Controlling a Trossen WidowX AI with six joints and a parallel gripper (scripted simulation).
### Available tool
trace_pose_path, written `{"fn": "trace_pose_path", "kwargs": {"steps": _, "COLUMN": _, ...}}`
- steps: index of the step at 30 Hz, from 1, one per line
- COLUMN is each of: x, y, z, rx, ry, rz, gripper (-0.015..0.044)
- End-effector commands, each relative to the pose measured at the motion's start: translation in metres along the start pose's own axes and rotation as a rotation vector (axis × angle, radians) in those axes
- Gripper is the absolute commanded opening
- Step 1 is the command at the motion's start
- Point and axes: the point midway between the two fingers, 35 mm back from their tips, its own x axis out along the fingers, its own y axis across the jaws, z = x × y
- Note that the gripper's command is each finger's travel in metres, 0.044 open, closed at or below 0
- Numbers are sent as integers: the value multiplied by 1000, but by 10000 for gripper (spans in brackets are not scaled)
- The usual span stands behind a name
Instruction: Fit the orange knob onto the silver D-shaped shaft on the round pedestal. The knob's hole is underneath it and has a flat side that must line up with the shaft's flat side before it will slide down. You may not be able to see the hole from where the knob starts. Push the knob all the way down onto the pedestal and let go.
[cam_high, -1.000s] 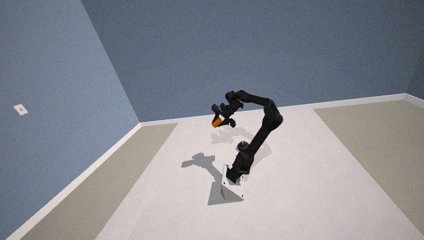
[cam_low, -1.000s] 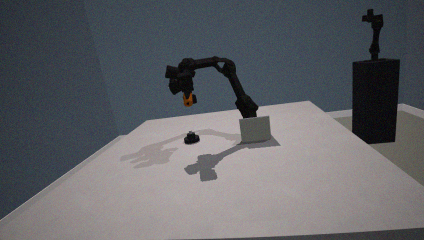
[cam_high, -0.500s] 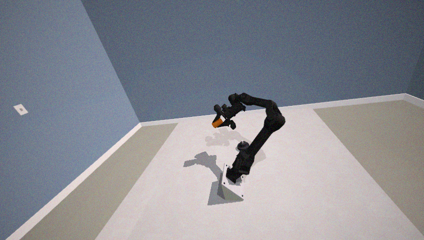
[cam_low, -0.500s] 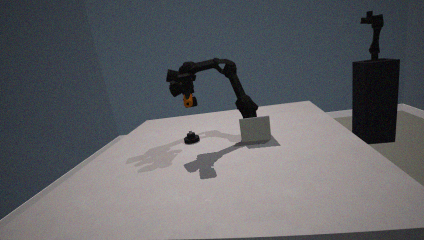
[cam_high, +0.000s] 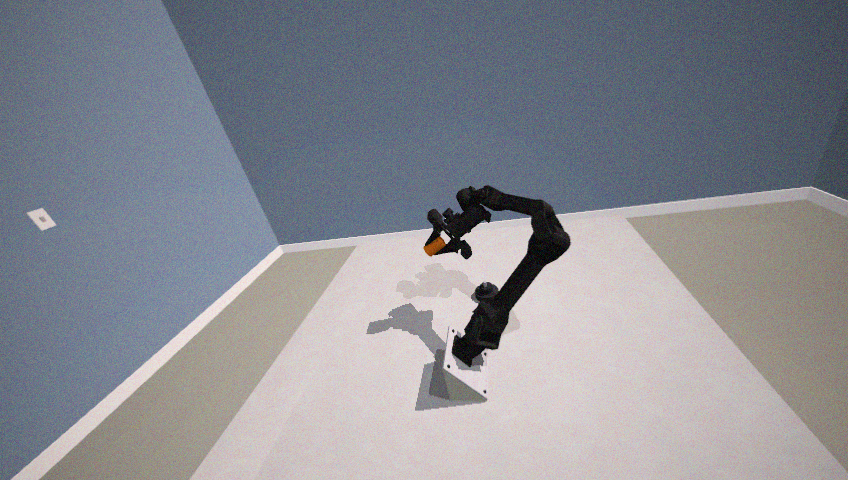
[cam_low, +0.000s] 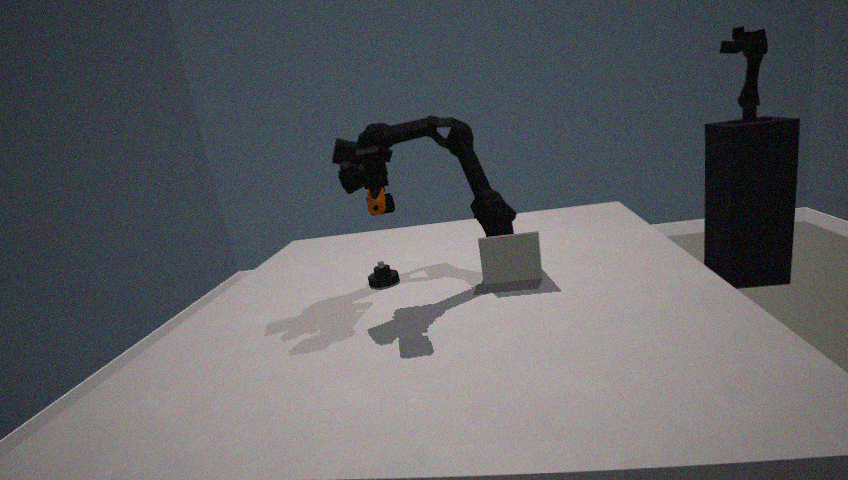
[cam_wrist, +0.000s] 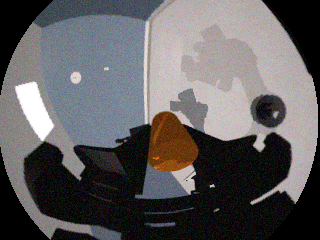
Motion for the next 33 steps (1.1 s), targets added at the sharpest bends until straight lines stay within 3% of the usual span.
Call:
{"fn": "trace_pose_path", "kwargs": {"steps": 1, "x": 0, "y": 2, "z": 0, "rx": -2, "ry": 1, "rz": 2, "gripper": 0}}
{"fn": "trace_pose_path", "kwargs": {"steps": 17, "x": 1, "y": 0, "z": 0, "rx": -15, "ry": -10, "rz": -4, "gripper": 0}}
{"fn": "trace_pose_path", "kwargs": {"steps": 33, "x": 25, "y": -21, "z": 0, "rx": -15, "ry": -17, "rz": -405, "gripper": 0}}
